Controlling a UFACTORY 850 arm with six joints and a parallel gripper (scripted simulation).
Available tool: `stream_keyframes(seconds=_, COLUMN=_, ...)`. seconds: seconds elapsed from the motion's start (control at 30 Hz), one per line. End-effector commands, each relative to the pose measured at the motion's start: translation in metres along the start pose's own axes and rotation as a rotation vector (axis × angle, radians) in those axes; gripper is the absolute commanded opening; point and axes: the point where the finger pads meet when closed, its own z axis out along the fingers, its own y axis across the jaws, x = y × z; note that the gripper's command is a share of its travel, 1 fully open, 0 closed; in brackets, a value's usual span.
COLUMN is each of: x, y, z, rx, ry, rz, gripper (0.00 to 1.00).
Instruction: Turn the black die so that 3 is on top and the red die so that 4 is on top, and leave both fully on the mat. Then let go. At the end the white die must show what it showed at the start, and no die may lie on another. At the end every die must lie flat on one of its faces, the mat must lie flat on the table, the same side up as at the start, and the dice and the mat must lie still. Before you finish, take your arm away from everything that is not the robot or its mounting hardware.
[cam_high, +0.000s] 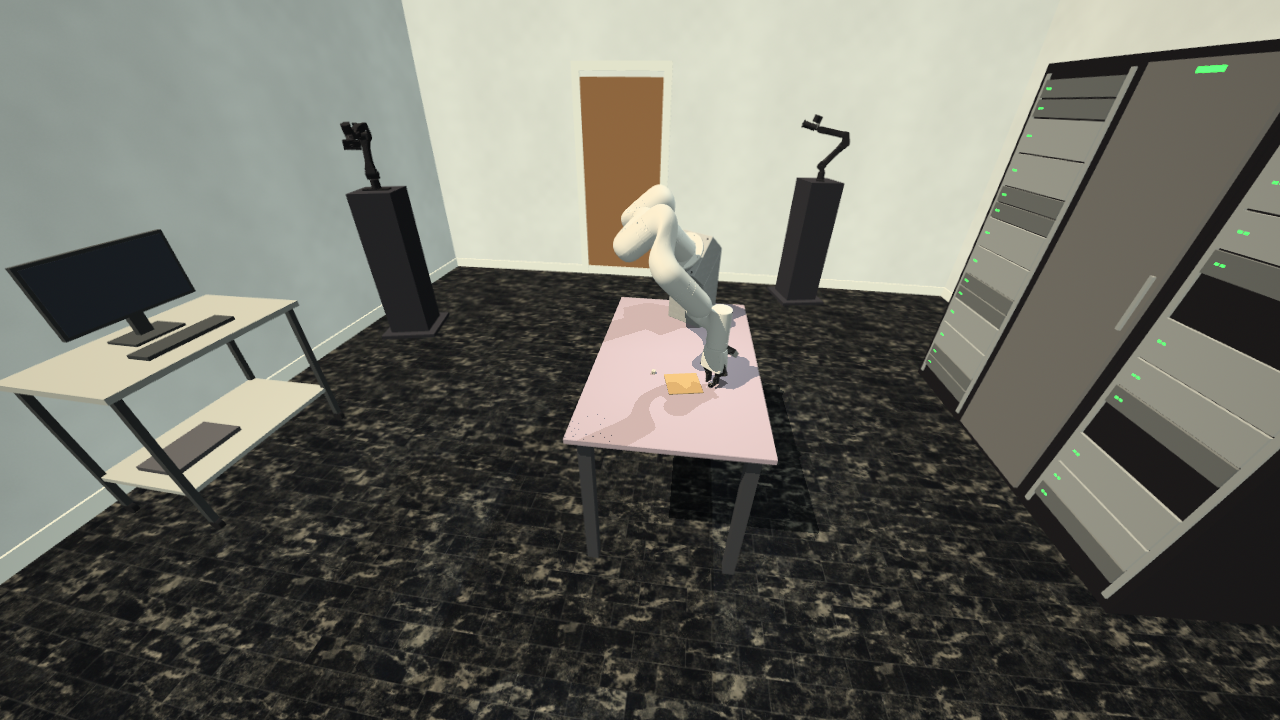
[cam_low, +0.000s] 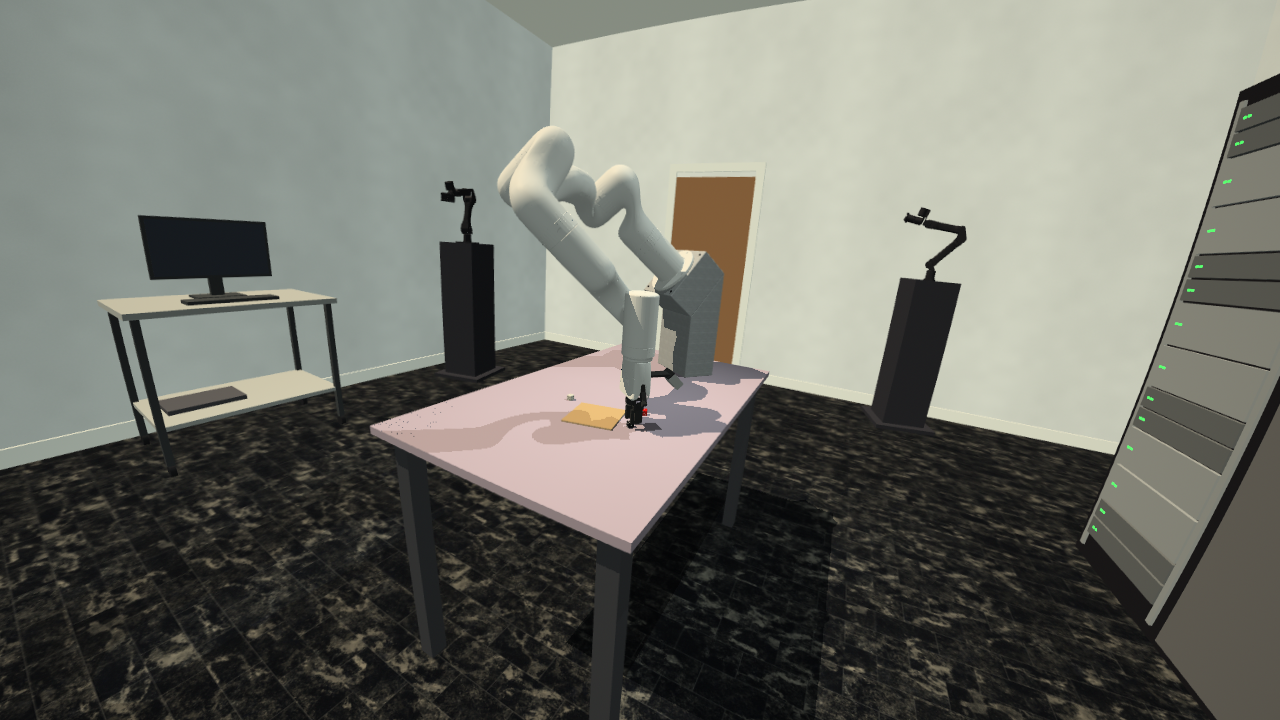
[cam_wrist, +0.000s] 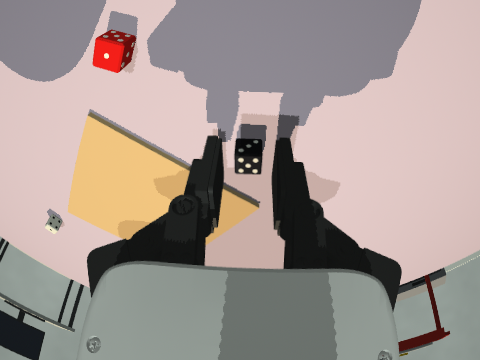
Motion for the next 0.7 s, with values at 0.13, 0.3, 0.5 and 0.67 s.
stream_keyframes(seconds=0.13, x=-0.0001, y=0.0005, z=0.009, rx=-0.001, ry=0.0, rz=0.0, gripper=0.31)
stream_keyframes(seconds=0.3, x=-0.0001, y=0.0005, z=0.0117, rx=-0.001, ry=0.0, rz=0.0, gripper=0.31)
stream_keyframes(seconds=0.5, x=-0.0001, y=0.0005, z=0.014, rx=-0.001, ry=0.0, rz=0.0, gripper=0.31)
stream_keyframes(seconds=0.67, x=-0.0001, y=0.0005, z=0.0141, rx=-0.001, ry=0.0, rz=0.0, gripper=0.31)
